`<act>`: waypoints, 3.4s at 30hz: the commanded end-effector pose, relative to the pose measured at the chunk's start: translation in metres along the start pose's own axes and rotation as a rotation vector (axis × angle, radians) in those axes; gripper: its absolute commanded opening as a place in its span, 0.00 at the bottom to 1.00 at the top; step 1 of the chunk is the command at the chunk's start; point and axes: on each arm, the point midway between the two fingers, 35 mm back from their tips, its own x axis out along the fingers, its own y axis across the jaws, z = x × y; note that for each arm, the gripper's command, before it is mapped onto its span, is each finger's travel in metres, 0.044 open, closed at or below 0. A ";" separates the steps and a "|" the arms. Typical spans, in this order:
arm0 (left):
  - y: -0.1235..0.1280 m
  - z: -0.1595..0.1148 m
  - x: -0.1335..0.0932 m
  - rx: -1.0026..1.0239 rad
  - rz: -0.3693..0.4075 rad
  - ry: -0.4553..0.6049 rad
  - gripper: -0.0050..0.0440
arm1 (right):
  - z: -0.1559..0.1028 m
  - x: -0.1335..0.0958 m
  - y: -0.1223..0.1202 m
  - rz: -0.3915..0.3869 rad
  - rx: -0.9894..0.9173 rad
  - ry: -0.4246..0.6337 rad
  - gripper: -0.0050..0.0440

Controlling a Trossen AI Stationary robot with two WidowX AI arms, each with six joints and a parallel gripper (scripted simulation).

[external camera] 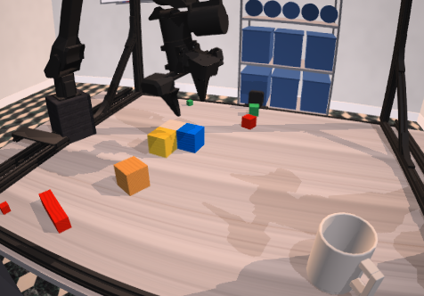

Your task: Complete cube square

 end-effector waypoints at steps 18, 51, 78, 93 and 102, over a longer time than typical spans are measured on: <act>-0.034 0.015 -0.047 -0.008 -0.014 0.004 0.92 | -0.004 0.022 -0.168 -0.154 0.045 0.075 0.85; -0.034 0.015 -0.047 -0.008 -0.014 0.004 0.92 | -0.005 0.060 -0.174 -0.154 0.045 0.076 0.85; -0.034 0.015 -0.047 -0.008 -0.014 0.004 0.92 | -0.008 0.083 -0.178 -0.154 0.045 0.076 0.65; -0.034 0.015 -0.047 -0.008 -0.014 0.004 0.92 | -0.008 0.083 -0.178 -0.154 0.045 0.076 0.51; -0.034 0.015 -0.047 -0.008 -0.014 0.004 0.92 | -0.004 0.055 -0.174 -0.154 0.045 0.076 0.22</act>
